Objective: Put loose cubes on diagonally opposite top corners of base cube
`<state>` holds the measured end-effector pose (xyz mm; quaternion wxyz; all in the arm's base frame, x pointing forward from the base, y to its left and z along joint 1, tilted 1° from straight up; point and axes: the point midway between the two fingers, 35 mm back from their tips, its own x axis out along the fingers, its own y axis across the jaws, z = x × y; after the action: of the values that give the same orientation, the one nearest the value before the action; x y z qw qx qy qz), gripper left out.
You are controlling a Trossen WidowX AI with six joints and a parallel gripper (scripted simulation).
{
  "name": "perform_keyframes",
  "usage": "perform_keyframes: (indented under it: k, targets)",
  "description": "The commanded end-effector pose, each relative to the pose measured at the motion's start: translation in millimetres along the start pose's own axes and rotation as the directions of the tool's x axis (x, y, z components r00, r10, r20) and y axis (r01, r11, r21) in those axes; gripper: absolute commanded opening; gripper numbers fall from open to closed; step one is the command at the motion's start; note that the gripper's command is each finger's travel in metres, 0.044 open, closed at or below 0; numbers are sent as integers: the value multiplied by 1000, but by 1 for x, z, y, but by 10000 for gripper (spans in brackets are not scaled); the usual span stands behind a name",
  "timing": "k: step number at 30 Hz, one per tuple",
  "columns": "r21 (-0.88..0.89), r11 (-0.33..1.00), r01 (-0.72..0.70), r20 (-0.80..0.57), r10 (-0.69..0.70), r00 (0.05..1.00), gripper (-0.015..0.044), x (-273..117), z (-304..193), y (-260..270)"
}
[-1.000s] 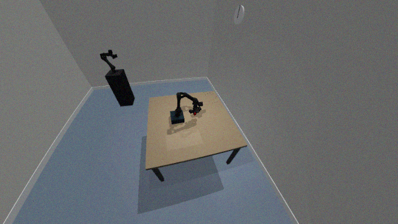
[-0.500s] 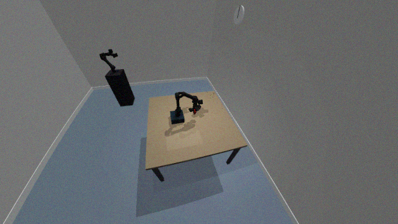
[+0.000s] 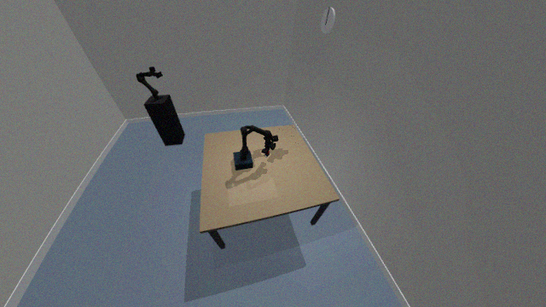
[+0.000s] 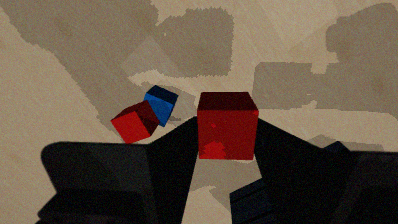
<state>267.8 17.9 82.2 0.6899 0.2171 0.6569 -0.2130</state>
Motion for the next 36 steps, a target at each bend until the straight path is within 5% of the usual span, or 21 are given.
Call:
perform_keyframes:
  k: [1, 16, 36]
  targets:
    - [-144, 990, -2, 4, 3, 1000, 105, 0, 0, 6]
    - [-670, 742, -1, 3, 5, 1000, 105, 2, -7, 24]
    - [-999, 49, 1, 2, 7, 1000, 105, 6, -18, 49]
